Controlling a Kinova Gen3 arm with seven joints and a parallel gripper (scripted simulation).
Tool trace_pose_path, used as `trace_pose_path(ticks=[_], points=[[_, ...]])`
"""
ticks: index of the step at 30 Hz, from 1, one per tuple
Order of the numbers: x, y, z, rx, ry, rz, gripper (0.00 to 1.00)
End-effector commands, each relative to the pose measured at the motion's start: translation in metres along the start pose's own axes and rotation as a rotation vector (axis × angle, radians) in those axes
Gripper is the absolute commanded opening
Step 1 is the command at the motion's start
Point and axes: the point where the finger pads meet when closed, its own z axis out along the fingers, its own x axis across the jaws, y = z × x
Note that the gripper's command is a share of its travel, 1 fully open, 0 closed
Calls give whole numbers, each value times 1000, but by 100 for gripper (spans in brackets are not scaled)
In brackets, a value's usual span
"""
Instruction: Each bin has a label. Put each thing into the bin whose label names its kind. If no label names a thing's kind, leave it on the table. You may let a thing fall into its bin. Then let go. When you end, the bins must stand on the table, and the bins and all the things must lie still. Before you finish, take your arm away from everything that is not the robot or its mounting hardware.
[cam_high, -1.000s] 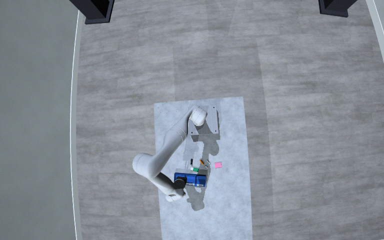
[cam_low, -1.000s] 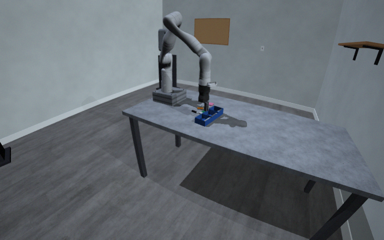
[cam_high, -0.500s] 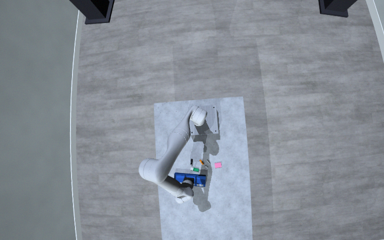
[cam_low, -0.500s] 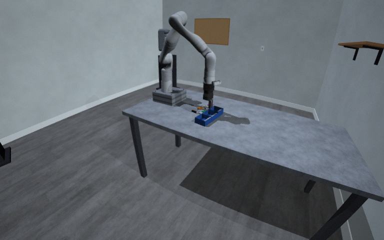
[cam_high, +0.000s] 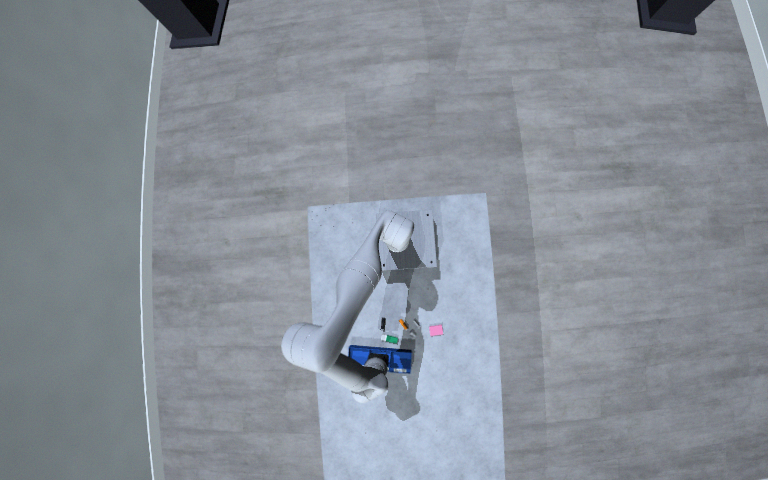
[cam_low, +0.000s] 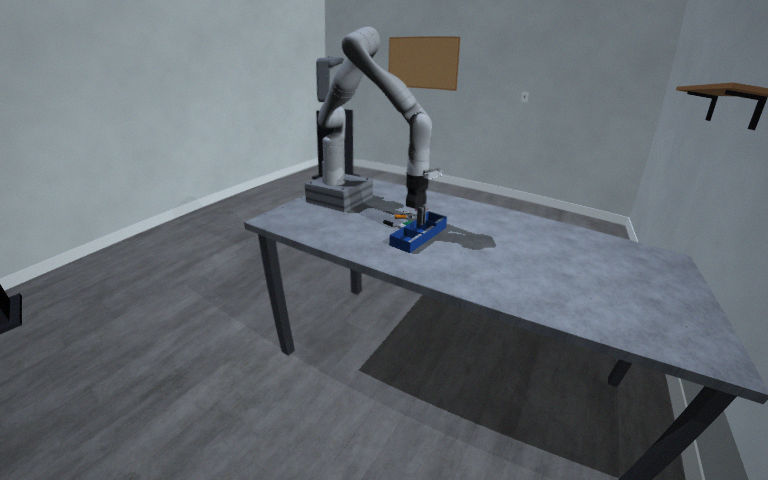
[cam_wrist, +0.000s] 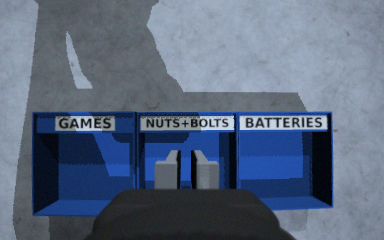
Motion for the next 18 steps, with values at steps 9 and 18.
trace_pose_path(ticks=[9,18], points=[[-2,0,32,-1,0,-3,31],[-2,1,31,-3,-1,-4,31]])
